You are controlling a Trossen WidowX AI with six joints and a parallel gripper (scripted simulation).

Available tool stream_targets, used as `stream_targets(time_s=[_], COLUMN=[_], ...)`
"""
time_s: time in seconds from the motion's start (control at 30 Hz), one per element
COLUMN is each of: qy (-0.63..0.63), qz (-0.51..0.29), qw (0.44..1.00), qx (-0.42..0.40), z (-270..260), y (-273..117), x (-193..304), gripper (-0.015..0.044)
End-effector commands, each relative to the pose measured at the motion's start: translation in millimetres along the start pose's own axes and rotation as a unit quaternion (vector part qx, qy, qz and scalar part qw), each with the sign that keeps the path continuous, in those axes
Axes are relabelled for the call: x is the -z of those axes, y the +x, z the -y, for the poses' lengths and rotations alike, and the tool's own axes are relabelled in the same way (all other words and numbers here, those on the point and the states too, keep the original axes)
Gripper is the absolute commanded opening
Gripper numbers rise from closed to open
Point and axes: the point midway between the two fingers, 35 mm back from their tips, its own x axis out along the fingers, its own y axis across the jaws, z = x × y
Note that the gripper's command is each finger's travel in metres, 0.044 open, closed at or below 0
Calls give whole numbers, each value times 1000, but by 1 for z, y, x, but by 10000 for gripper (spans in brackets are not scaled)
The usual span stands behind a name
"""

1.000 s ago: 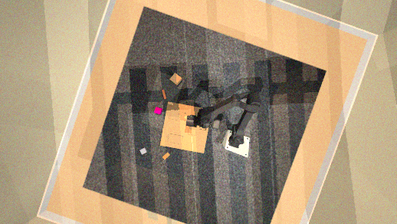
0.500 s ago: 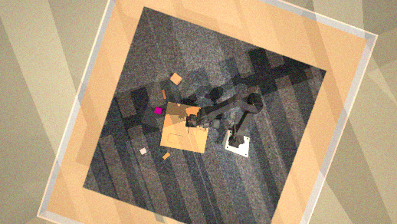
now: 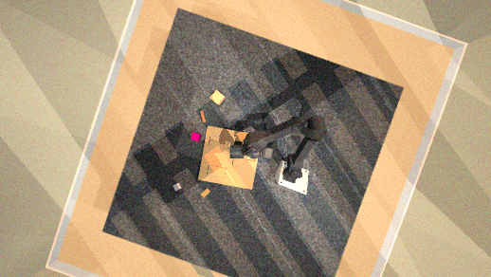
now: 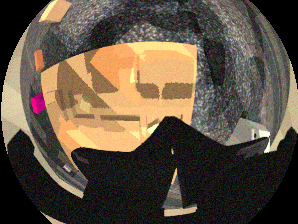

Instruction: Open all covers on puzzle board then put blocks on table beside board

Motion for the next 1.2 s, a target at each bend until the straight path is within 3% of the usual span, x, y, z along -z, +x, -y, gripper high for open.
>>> stream_targets(time_s=[0.0, 0.07, 0.2, 0.37, 0.67, 1.17], qy=[5, -33, -224, -461, -795, -978], qz=[-2, 0, 0, 0, 1, 3], qw=[1000, 999, 975, 888, 607, 210], qx=[-2, 0, -1, -2, -3, -3], z=[0, -2, -14, -30, -57, -84], y=[-7, -2, -5, -8, -12, -15], x=[-1, 0, 3, 7, 17, 29], gripper=[0, 0, 0, 0, 0, 0])
